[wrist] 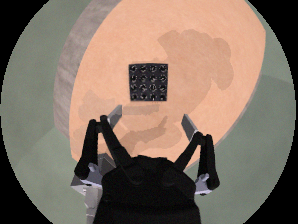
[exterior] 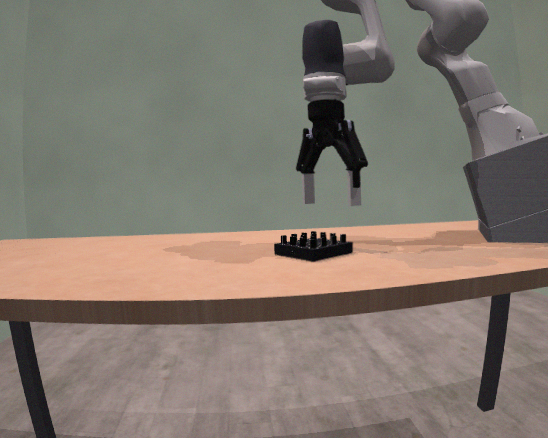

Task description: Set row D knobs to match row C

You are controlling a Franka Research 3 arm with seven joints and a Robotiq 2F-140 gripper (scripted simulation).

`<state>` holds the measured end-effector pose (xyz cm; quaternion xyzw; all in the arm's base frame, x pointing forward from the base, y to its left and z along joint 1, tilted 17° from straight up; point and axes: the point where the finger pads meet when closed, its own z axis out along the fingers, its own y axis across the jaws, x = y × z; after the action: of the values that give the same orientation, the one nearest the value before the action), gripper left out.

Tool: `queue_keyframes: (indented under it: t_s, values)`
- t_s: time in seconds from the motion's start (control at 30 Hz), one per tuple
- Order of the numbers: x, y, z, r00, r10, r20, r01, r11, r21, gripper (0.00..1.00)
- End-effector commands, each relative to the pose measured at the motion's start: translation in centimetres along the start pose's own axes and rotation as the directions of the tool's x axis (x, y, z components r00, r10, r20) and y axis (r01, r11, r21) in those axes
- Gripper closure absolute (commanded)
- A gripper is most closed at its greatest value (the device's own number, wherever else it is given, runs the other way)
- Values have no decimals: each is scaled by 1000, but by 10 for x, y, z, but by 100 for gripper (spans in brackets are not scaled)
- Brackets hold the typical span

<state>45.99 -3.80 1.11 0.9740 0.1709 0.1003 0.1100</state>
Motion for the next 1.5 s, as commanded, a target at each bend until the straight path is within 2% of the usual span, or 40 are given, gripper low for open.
queue_keyframes:
  t_s: [0.0,0.6,1.47]
  values:
    - [-7,0,0,1000,11,-6,-11,1000,0,0]
    - [-38,3,1,1000,11,-6,-11,1000,0,0]
    - [-42,4,1,1000,11,-6,-11,1000,0,0]
